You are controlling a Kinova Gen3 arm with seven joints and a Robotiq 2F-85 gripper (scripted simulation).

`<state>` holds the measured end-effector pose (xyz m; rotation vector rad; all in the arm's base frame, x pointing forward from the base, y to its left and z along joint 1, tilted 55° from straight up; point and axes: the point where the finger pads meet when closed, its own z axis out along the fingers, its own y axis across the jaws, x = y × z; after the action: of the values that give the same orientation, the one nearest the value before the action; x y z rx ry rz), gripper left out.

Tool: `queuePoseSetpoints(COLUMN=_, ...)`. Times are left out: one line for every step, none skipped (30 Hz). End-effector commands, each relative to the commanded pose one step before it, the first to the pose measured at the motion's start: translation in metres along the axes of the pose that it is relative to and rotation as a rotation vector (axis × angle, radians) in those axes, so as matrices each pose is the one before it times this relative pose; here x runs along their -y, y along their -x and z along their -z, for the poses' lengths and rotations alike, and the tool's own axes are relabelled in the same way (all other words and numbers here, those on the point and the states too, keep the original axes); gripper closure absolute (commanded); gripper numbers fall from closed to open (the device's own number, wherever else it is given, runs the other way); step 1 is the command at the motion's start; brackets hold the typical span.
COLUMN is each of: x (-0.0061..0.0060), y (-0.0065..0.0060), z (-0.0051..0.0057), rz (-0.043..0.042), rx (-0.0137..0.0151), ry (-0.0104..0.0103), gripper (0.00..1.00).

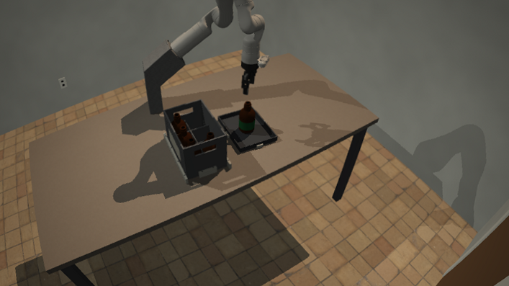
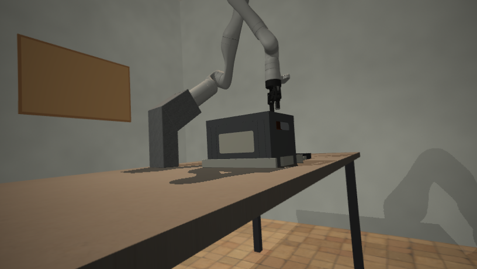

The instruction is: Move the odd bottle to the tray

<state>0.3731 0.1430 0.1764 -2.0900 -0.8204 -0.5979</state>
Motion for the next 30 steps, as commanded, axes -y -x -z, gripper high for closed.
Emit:
queuePoseSetpoints(x=-0.00216, y=-0.00031, z=0.00326, rz=-0.00347, rx=-0.00426, ry=0.00509, gripper=0.0)
queuePoseSetpoints(x=0.0, y=0.0, z=0.00031, rz=0.0, rx=0.0, ry=0.0, gripper=0.0)
queuePoseSetpoints(x=0.0, y=0.0, z=0.00021, rz=0.0, rx=0.0, ry=0.0, gripper=0.0)
queuePoseSetpoints(x=0.0, y=0.0, z=0.00013, rz=0.0, rx=0.0, ry=0.0, gripper=0.0)
queuePoseSetpoints(x=0.0, y=0.0, z=0.00007, rz=0.0, rx=0.0, ry=0.0, gripper=0.0)
queuePoseSetpoints(x=0.0, y=0.0, z=0.00003, rz=0.0, rx=0.0, ry=0.0, gripper=0.0)
queuePoseSetpoints(x=0.0, y=0.0, z=0.0, rz=0.0, rx=0.0, ry=0.0, gripper=0.0)
queuePoseSetpoints(x=0.0, y=0.0, z=0.0, rz=0.0, rx=0.0, ry=0.0, gripper=1.0)
queuePoseSetpoints(x=0.0, y=0.0, z=0.0, rz=0.0, rx=0.0, ry=0.0, gripper=1.0)
queuePoseSetpoints(x=0.0, y=0.0, z=0.0, rz=0.0, rx=0.0, ry=0.0, gripper=1.0)
queuePoseSetpoints(x=0.0, y=0.0, z=0.0, rz=0.0, rx=0.0, ry=0.0, gripper=1.0)
queuePoseSetpoints(x=0.0, y=0.0, z=0.0, rz=0.0, rx=0.0, ry=0.0, gripper=1.0)
queuePoseSetpoints(x=0.0, y=0.0, z=0.0, rz=0.0, rx=0.0, ry=0.0, gripper=1.0)
queuePoseSetpoints(x=0.0, y=0.0, z=0.0, rz=0.0, rx=0.0, ry=0.0, gripper=1.0)
queuePoseSetpoints(x=0.0, y=0.0, z=0.0, rz=0.0, rx=0.0, ry=0.0, gripper=1.0)
queuePoseSetpoints(x=0.0, y=0.0, z=0.0, rz=0.0, rx=0.0, ry=0.0, gripper=1.0)
queuePoseSetpoints(x=0.0, y=0.0, z=0.0, rz=0.0, rx=0.0, ry=0.0, gripper=1.0)
queuePoseSetpoints(x=0.0, y=0.0, z=0.0, rz=0.0, rx=0.0, ry=0.0, gripper=1.0)
queuePoseSetpoints(x=0.0, y=0.0, z=0.0, rz=0.0, rx=0.0, ry=0.0, gripper=1.0)
queuePoseSetpoints(x=0.0, y=0.0, z=0.0, rz=0.0, rx=0.0, ry=0.0, gripper=1.0)
queuePoseSetpoints(x=0.0, y=0.0, z=0.0, rz=0.0, rx=0.0, ry=0.0, gripper=1.0)
queuePoseSetpoints(x=0.0, y=0.0, z=0.0, rz=0.0, rx=0.0, ry=0.0, gripper=1.0)
queuePoseSetpoints(x=0.0, y=0.0, z=0.0, rz=0.0, rx=0.0, ry=0.0, gripper=1.0)
queuePoseSetpoints(x=0.0, y=0.0, z=0.0, rz=0.0, rx=0.0, ry=0.0, gripper=1.0)
queuePoseSetpoints(x=0.0, y=0.0, z=0.0, rz=0.0, rx=0.0, ry=0.0, gripper=1.0)
queuePoseSetpoints(x=0.0, y=0.0, z=0.0, rz=0.0, rx=0.0, ry=0.0, gripper=1.0)
queuePoseSetpoints(x=0.0, y=0.0, z=0.0, rz=0.0, rx=0.0, ry=0.0, gripper=1.0)
queuePoseSetpoints(x=0.0, y=0.0, z=0.0, rz=0.0, rx=0.0, ry=0.0, gripper=1.0)
queuePoseSetpoints(x=0.0, y=0.0, z=0.0, rz=0.0, rx=0.0, ry=0.0, gripper=1.0)
queuePoseSetpoints(x=0.0, y=0.0, z=0.0, rz=0.0, rx=0.0, ry=0.0, gripper=1.0)
